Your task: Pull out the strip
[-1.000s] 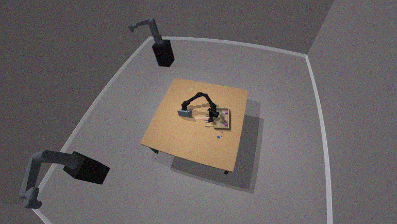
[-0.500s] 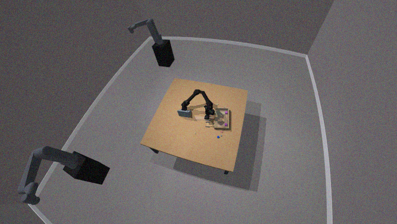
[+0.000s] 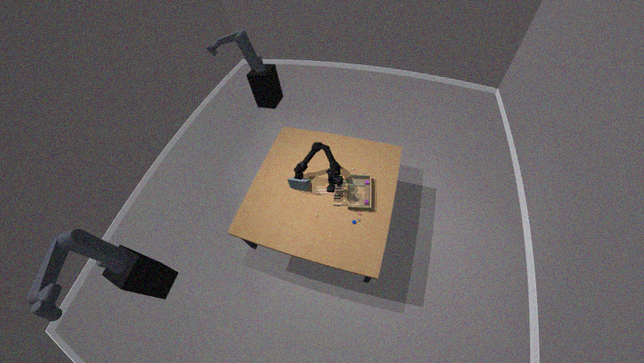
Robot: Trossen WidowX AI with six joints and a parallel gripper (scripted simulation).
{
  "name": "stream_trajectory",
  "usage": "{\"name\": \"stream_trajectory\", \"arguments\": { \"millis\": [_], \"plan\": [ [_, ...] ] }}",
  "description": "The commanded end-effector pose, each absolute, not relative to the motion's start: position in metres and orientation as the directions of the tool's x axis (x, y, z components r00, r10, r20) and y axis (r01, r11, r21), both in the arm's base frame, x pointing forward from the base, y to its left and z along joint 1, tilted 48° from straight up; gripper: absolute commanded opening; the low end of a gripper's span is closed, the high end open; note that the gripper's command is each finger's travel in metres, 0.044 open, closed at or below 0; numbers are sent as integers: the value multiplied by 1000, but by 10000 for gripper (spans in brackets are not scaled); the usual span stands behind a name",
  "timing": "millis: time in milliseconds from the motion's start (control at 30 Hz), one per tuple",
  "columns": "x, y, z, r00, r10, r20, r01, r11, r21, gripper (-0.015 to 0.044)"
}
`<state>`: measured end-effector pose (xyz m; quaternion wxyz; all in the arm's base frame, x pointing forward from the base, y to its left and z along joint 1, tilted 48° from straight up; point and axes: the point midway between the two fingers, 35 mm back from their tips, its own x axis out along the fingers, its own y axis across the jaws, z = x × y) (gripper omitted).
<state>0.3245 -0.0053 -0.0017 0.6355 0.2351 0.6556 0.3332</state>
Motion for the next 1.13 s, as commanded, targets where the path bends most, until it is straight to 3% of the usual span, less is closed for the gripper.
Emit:
{"name": "stream_trajectory", "arguments": {
  "millis": [0,1100],
  "plan": [
    [310,-6,-1,-83,729,-679,-119,669,734,0],
    [307,-32,23,-84,729,-680,-118,670,733,0]
  ]
}}
